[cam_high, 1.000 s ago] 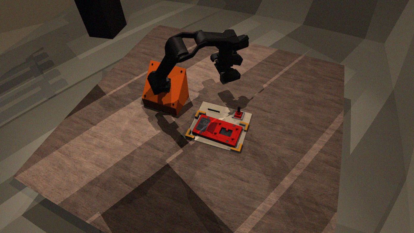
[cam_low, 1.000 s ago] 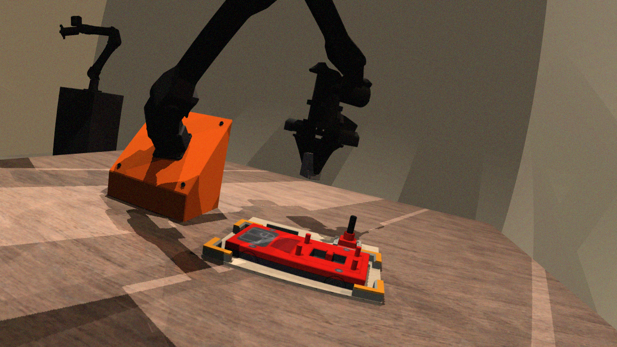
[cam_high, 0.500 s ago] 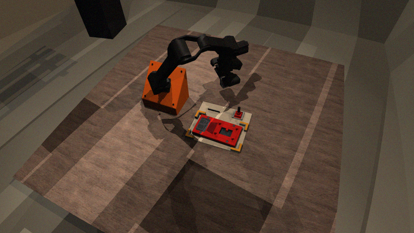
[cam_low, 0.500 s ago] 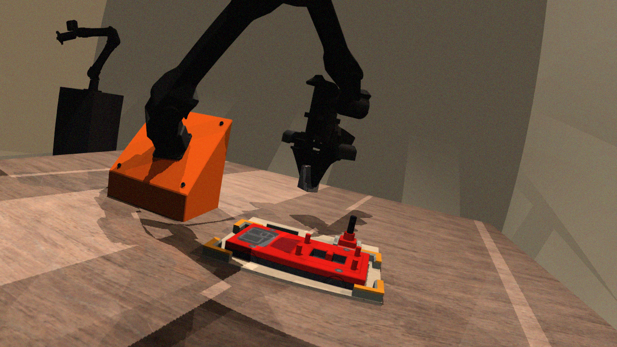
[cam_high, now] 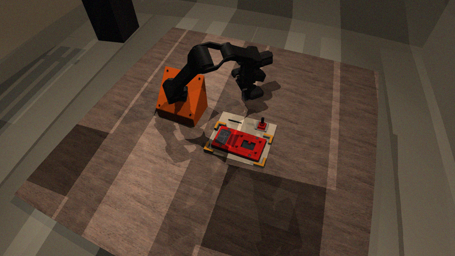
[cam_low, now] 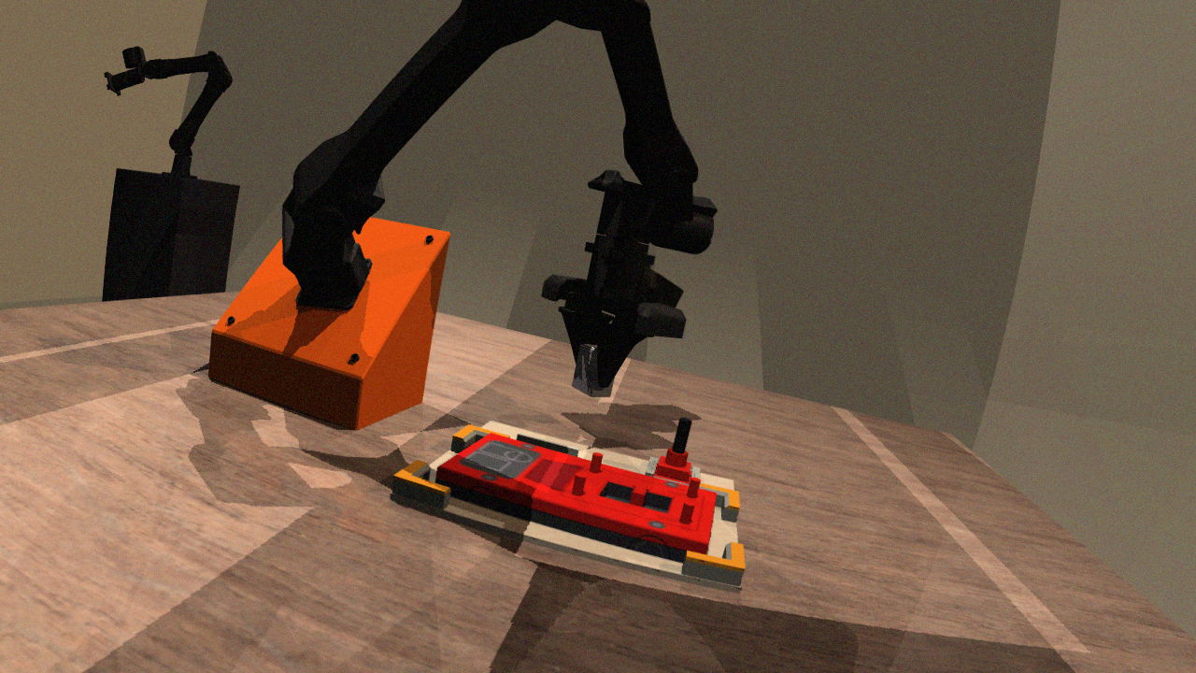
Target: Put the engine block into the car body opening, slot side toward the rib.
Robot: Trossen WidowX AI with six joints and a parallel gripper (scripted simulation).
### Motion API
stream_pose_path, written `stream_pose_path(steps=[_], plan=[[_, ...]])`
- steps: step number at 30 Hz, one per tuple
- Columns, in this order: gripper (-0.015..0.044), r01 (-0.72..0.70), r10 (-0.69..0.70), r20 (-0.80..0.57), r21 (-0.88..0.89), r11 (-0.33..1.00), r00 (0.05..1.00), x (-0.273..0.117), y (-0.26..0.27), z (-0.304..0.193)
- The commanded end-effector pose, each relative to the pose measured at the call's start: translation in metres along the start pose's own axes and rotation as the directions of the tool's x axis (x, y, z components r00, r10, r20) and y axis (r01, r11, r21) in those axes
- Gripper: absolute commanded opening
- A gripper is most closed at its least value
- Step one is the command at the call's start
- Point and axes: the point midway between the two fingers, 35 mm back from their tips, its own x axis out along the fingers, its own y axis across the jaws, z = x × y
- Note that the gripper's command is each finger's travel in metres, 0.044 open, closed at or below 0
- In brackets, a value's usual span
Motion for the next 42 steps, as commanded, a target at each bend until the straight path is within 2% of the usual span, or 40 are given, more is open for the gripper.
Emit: stream_pose_path(steps=[1, 25, 34, 42], plan=[[0.0, 0.005, -0.005, -0.005, -0.009, 1.0, 1.0, 0.008, 0.001, -0.001], [0.0, 0.006, -0.006, -0.007, -0.008, 1.0, 1.0, 0.052, 0.0, -0.002], [0.0, 0.006, -0.006, -0.007, -0.008, 1.0, 1.0, 0.055, 0.0, -0.002], [0.021, 0.01, -0.01, 0.012, -0.005, 1.0, 1.0, 0.048, -0.001, 0.002]])
